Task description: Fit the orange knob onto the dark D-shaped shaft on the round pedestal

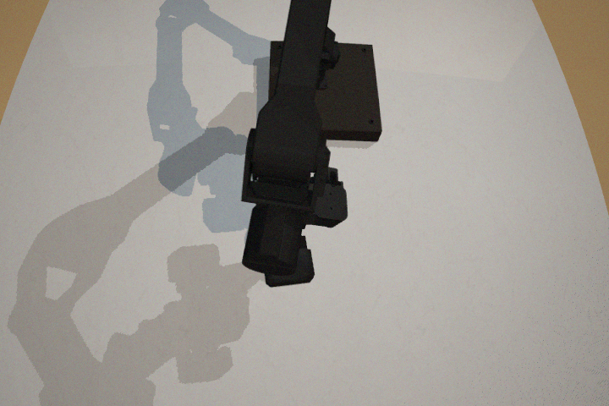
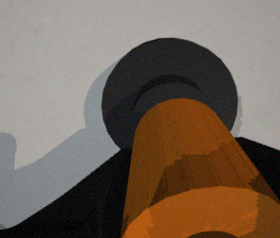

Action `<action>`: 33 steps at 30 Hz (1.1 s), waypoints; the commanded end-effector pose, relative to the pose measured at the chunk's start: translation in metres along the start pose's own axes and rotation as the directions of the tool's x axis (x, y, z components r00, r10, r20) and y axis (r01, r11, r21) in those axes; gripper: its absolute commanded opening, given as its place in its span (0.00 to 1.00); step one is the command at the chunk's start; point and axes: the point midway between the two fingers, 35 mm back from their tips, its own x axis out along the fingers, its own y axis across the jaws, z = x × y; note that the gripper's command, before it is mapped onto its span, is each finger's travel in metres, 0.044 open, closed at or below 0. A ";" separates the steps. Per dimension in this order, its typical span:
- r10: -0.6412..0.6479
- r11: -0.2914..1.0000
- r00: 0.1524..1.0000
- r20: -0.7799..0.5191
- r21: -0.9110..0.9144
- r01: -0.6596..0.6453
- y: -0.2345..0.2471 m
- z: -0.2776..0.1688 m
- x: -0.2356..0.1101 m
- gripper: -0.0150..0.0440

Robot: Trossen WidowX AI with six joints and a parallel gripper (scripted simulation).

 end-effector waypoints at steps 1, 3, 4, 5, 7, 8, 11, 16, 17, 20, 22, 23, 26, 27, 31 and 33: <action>-0.003 0.997 1.000 0.002 -0.073 0.003 -0.001 0.000 0.000 0.25; -0.003 0.997 1.000 0.002 -0.073 0.003 -0.001 0.000 0.001 0.25; -0.003 0.997 1.000 0.002 -0.073 0.003 -0.001 0.000 0.001 0.25; -0.003 0.997 1.000 0.002 -0.073 0.003 -0.001 0.000 0.001 0.25; -0.003 0.997 1.000 0.002 -0.073 0.003 0.000 0.000 0.002 0.25; -0.003 0.997 1.000 0.002 -0.073 0.003 0.000 0.001 0.002 0.25; -0.003 0.997 1.000 0.002 -0.073 0.003 0.001 0.001 0.002 0.25; -0.003 0.997 1.000 0.002 -0.073 0.003 0.000 0.001 0.004 0.25; -0.003 0.997 1.000 0.002 -0.073 0.003 0.000 0.001 0.003 0.25; -0.003 0.997 1.000 0.002 -0.073 0.003 0.000 0.000 0.003 0.25; -0.003 0.997 1.000 0.002 -0.073 0.003 0.000 0.000 0.004 0.25; -0.003 0.997 1.000 0.002 -0.073 0.003 0.000 0.000 0.004 0.25; -0.003 0.997 1.000 0.002 -0.073 0.003 0.000 0.000 0.004 0.25; -0.003 0.997 1.000 0.002 -0.073 0.003 0.000 0.000 0.004 0.25; -0.003 0.997 1.000 0.002 -0.073 0.003 0.000 0.000 0.002 0.25; -0.003 0.997 1.000 0.002 -0.073 0.003 0.000 0.000 0.000 0.25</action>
